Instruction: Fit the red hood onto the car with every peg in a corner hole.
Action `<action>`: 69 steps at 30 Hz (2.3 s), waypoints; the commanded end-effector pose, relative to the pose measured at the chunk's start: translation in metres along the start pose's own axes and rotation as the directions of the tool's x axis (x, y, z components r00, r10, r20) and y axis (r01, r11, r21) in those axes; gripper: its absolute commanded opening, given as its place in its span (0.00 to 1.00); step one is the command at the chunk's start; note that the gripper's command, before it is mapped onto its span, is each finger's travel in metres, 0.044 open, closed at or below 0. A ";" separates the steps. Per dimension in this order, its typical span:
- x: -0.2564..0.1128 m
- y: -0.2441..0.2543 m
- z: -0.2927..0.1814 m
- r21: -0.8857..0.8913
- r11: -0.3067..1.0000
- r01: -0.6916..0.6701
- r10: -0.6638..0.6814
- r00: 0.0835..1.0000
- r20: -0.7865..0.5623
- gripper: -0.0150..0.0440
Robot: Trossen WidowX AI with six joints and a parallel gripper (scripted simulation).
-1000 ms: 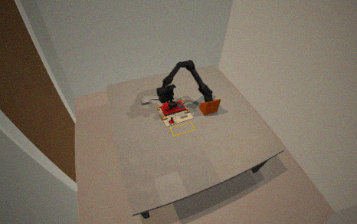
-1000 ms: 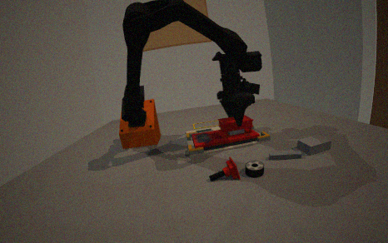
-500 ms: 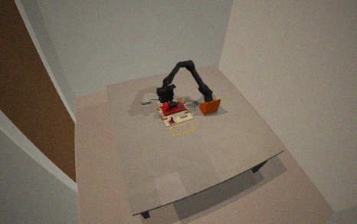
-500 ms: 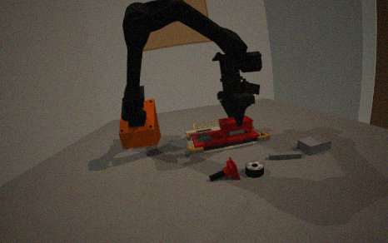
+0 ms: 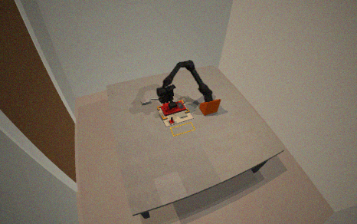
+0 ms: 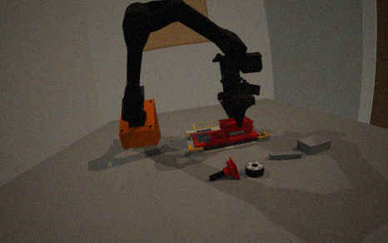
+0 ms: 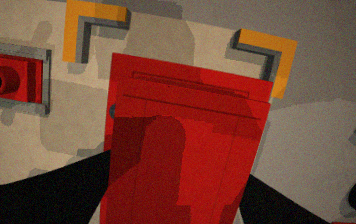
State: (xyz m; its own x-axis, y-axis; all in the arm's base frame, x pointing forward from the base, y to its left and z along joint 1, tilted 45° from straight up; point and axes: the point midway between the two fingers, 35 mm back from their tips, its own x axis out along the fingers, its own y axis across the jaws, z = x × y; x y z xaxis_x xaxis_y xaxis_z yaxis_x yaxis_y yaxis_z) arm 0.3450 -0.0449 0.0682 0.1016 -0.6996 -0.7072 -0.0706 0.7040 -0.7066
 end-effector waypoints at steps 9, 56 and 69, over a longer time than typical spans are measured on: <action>0.001 -0.001 -0.001 -0.003 1.000 0.002 -0.002 1.000 -0.006 0.25; 0.004 -0.001 -0.001 -0.004 1.000 0.002 -0.002 1.000 0.001 0.25; 0.008 -0.001 -0.001 -0.006 1.000 0.003 -0.003 1.000 0.003 0.25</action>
State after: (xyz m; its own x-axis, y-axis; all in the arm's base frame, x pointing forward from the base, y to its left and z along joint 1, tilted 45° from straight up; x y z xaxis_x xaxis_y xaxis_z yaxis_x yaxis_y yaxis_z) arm 0.3463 -0.0448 0.0675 0.1196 -0.6986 -0.7055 -0.0769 0.7019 -0.7081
